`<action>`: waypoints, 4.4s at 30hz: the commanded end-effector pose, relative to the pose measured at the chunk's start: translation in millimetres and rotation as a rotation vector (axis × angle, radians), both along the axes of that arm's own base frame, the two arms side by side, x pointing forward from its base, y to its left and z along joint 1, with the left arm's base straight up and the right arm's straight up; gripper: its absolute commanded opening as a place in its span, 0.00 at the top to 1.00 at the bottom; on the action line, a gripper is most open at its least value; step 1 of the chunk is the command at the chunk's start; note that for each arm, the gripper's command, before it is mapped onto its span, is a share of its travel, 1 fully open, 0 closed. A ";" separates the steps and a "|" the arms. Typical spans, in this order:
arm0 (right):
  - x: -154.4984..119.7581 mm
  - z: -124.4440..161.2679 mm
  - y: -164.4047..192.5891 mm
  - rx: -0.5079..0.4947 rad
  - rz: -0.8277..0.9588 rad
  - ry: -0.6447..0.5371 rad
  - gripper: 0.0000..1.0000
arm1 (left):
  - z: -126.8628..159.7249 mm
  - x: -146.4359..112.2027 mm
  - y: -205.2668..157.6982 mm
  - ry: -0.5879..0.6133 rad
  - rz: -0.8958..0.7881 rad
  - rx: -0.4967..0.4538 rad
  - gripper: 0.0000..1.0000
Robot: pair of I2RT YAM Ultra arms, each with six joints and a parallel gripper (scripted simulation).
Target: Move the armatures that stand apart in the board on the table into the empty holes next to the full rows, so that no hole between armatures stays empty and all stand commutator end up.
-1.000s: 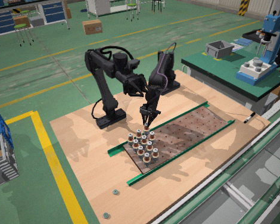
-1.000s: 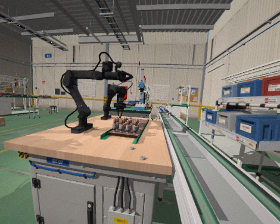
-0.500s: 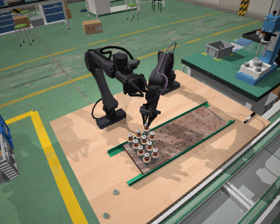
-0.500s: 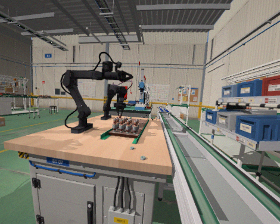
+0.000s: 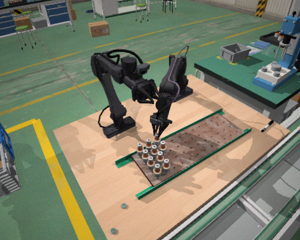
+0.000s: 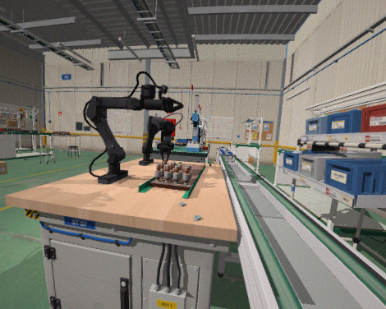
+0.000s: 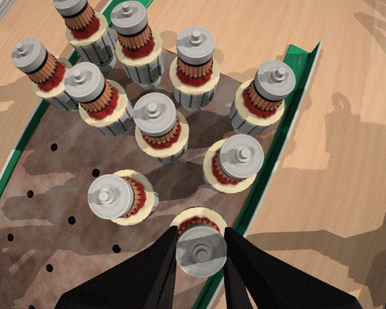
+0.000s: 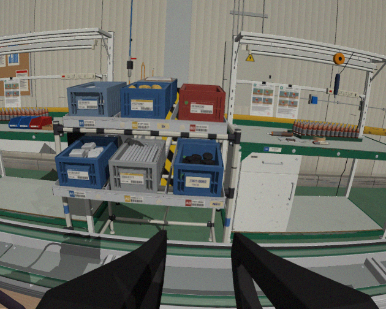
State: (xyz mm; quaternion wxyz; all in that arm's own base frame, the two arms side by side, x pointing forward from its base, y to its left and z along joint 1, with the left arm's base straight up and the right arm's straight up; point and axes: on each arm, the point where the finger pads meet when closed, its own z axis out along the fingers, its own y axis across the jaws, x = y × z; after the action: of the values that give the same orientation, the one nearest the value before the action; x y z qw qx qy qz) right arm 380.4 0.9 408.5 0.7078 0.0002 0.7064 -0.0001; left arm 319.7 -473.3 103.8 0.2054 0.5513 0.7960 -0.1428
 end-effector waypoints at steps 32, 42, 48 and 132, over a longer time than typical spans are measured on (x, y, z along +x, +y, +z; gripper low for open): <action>-1.6 1.2 7.4 -0.006 0.024 0.006 0.63 | 34.8 12.3 -14.2 -0.060 0.006 -0.109 0.63; -1.6 1.2 7.4 -0.006 0.024 0.006 0.63 | 36.9 13.2 -14.0 -0.065 0.002 -0.109 0.63; -1.6 1.2 7.4 -0.006 0.024 0.006 0.63 | 40.1 9.2 -5.2 -0.048 0.000 -0.083 0.63; -1.6 1.2 7.4 -0.006 0.024 0.006 0.63 | 227.6 118.8 193.7 -0.383 0.504 -0.392 0.63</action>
State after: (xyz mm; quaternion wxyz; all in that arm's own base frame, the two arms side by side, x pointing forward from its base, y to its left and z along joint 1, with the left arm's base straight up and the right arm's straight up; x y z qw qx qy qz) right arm 380.4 0.9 408.5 0.7078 0.0002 0.7064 -0.0001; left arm 428.8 -297.7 298.4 0.4305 0.3390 0.8259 -0.1324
